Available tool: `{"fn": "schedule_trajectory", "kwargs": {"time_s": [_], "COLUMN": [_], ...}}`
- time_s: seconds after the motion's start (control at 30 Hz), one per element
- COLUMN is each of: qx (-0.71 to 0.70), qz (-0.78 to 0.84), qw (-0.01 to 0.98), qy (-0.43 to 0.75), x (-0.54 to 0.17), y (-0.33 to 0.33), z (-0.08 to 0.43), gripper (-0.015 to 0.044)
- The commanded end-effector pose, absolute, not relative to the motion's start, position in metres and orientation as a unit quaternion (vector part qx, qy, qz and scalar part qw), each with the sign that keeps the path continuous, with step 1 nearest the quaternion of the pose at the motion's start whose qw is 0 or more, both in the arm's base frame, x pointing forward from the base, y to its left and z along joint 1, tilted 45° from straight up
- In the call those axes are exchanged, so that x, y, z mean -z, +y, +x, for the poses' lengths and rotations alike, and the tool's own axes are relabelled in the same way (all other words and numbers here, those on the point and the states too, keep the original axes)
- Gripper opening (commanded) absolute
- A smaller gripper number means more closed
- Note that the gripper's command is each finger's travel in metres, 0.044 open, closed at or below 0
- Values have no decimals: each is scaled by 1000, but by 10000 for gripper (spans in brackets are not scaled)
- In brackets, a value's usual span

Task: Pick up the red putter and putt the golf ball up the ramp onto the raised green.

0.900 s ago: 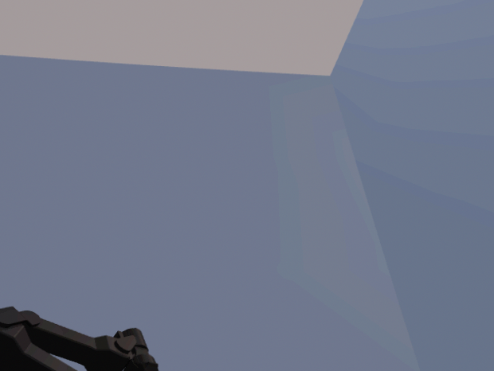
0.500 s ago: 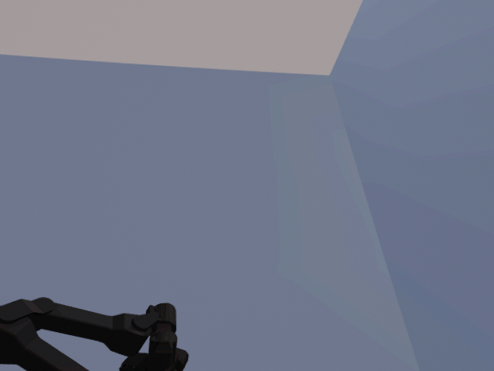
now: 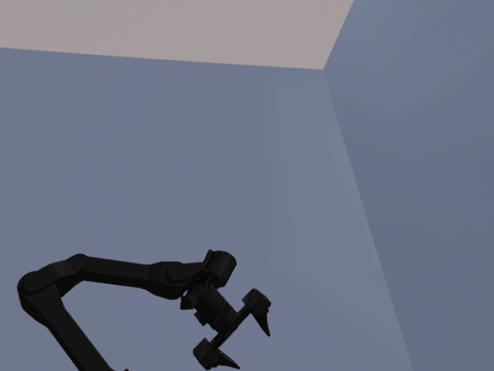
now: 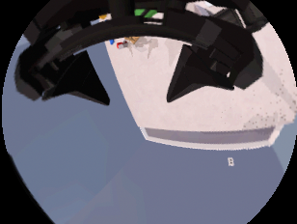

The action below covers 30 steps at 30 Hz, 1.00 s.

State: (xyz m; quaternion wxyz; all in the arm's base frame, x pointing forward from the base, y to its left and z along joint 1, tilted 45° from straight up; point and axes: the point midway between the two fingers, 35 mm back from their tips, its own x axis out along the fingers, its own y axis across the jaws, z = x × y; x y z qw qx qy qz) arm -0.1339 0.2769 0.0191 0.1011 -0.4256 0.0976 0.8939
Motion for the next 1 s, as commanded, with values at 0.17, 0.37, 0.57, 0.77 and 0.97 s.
{"fn": "schedule_trajectory", "kwargs": {"time_s": [0.17,0.37,0.57,0.77,0.97], "qx": [-786,-672,-551,-448,-445], "qz": [-521,-576,-620,-646,-646], "qw": [221,282,294,265,263], "qy": [248,370,475,559,562], "x": [26,56,79,93,93], "y": [300,279,236,175,172], "z": [-20,80,169,231,232], "gripper": [440,440,440,440,440]}}
